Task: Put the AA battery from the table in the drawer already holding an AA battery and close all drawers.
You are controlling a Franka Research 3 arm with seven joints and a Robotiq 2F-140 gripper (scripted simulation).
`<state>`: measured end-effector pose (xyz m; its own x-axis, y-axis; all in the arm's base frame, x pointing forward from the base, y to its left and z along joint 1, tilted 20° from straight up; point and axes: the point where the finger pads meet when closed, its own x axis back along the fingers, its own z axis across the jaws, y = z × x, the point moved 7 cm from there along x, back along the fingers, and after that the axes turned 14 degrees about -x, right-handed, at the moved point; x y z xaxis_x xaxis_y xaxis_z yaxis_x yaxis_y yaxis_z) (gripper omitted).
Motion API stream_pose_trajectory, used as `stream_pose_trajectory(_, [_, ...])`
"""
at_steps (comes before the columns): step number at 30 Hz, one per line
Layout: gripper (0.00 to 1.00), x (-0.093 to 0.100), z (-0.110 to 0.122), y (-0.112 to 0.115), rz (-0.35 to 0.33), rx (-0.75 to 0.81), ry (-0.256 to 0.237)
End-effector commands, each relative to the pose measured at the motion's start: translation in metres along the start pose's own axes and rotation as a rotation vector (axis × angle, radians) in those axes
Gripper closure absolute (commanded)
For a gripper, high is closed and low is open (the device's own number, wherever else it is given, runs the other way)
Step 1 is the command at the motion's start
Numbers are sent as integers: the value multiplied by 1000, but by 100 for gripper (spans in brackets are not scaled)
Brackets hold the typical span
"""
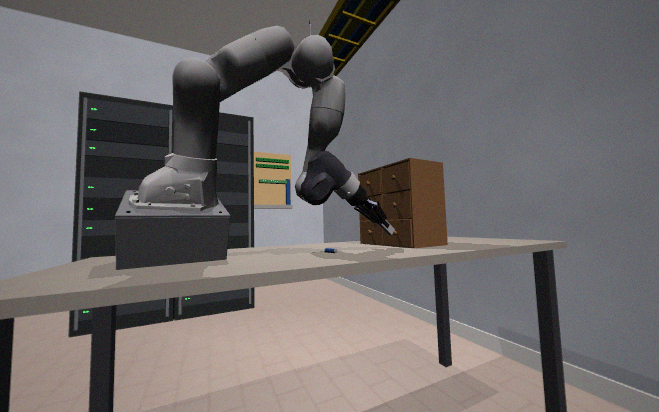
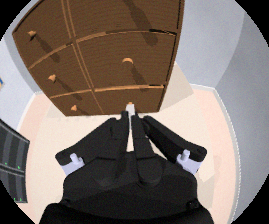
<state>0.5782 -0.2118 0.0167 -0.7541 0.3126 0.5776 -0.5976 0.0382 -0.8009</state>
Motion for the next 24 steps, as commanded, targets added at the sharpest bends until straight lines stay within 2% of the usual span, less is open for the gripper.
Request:
stream_pose_trajectory(1, [100, 6, 1, 7, -6, 1, 0])
stream_pose_trajectory(7, [100, 28, 5, 25, -6, 1, 0])
stream_pose_trajectory(11, [100, 36, 7, 32, -6, 1, 0])
stream_pose_trajectory(19, [100, 40, 6, 30, -6, 1, 0])
stream_pose_trajectory(24, [100, 64, 3, 15, -6, 1, 0])
